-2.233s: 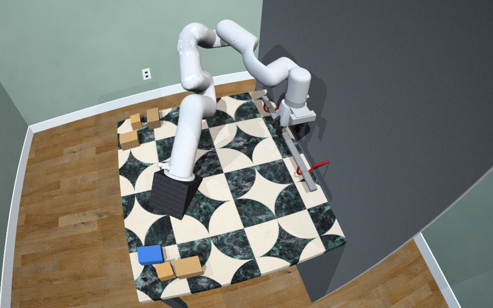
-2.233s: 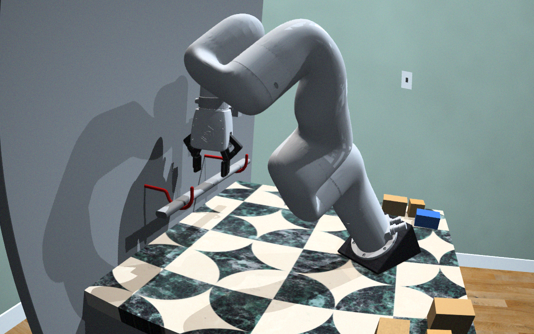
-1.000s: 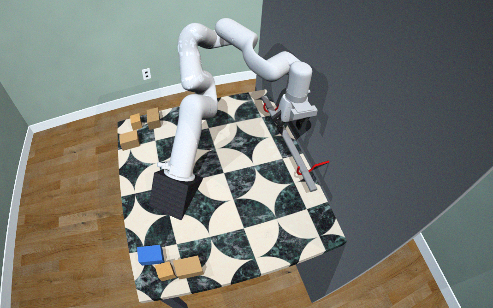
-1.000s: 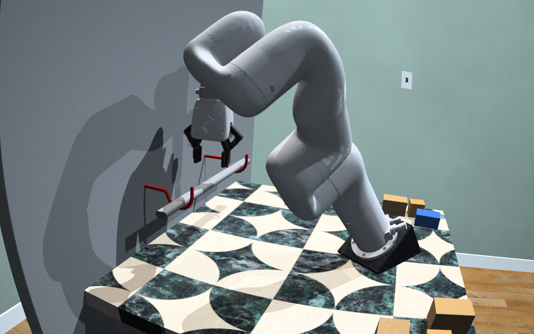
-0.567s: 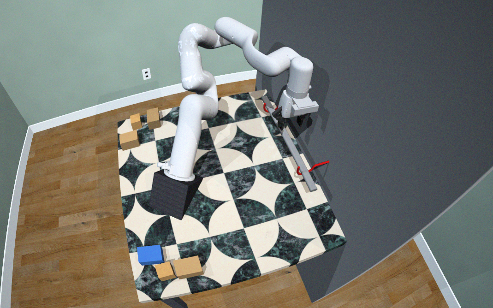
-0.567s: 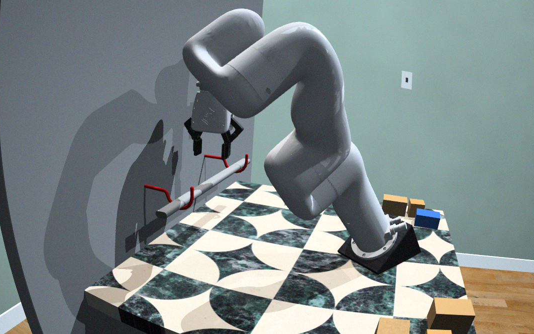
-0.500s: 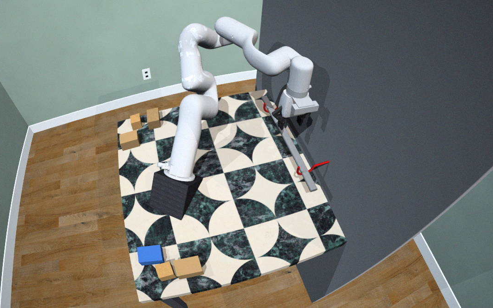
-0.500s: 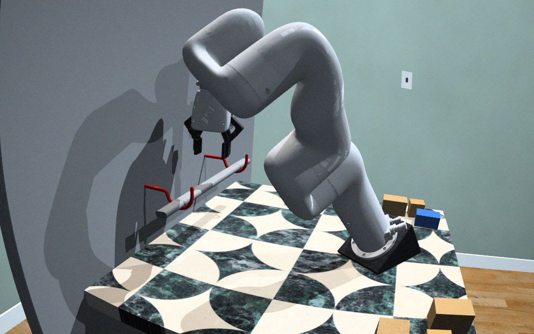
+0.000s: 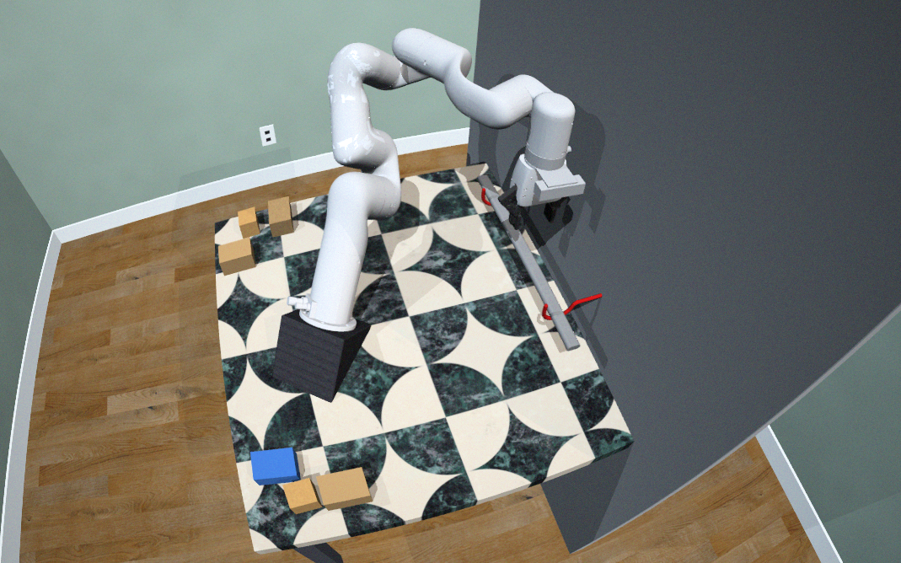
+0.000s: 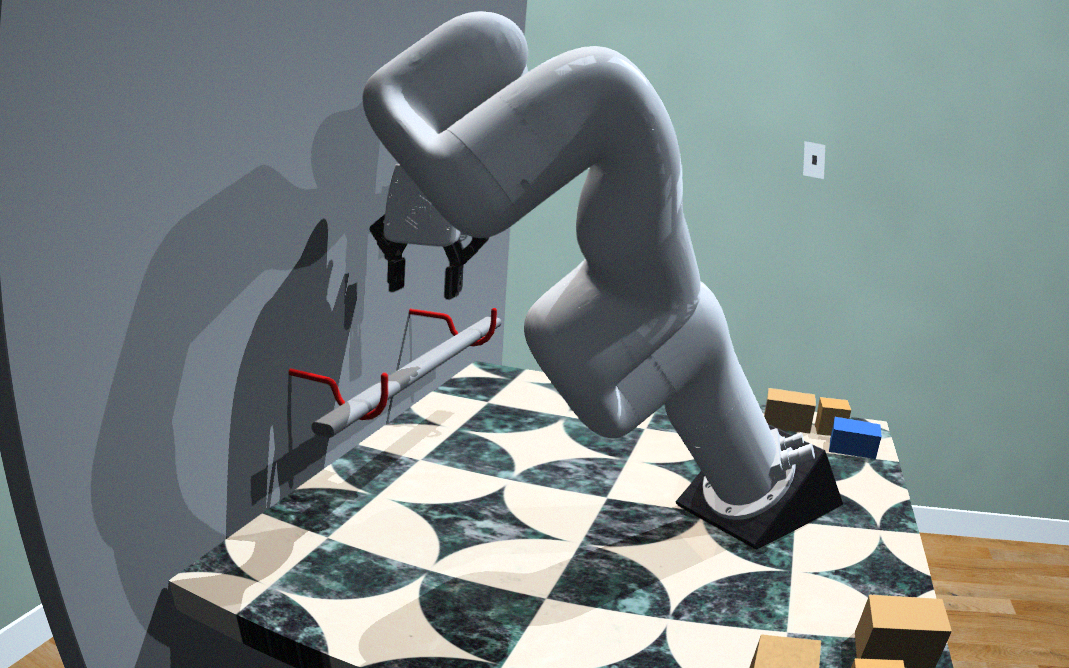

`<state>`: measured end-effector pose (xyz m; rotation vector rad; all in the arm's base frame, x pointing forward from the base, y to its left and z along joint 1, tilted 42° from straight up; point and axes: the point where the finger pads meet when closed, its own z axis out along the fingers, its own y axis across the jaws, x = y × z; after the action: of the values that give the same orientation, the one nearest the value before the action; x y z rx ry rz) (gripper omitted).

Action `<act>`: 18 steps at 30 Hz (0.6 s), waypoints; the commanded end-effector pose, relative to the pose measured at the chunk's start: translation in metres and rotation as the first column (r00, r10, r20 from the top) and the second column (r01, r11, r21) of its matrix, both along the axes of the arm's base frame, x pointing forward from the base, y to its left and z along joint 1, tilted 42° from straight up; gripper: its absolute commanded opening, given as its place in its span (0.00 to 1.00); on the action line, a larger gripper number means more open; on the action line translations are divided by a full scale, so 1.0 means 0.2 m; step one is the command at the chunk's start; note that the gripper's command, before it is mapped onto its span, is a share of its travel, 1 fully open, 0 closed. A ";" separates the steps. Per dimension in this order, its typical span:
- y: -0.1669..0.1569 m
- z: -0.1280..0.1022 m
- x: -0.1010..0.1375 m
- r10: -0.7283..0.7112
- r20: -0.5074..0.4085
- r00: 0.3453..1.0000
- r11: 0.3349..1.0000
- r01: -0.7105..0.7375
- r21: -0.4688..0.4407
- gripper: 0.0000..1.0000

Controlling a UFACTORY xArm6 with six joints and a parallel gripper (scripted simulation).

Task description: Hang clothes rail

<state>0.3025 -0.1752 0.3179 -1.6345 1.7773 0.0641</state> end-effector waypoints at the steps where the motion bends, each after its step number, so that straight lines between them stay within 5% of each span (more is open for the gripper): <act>1: -0.02 0.03 -0.01 -0.001 0.002 1.000 1.000 0.001 -0.002 0.82; 18: -0.04 0.06 -0.03 -0.001 0.002 1.000 1.000 0.001 -0.002 0.82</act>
<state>0.2962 -0.1820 0.3282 -1.6346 1.7771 0.0646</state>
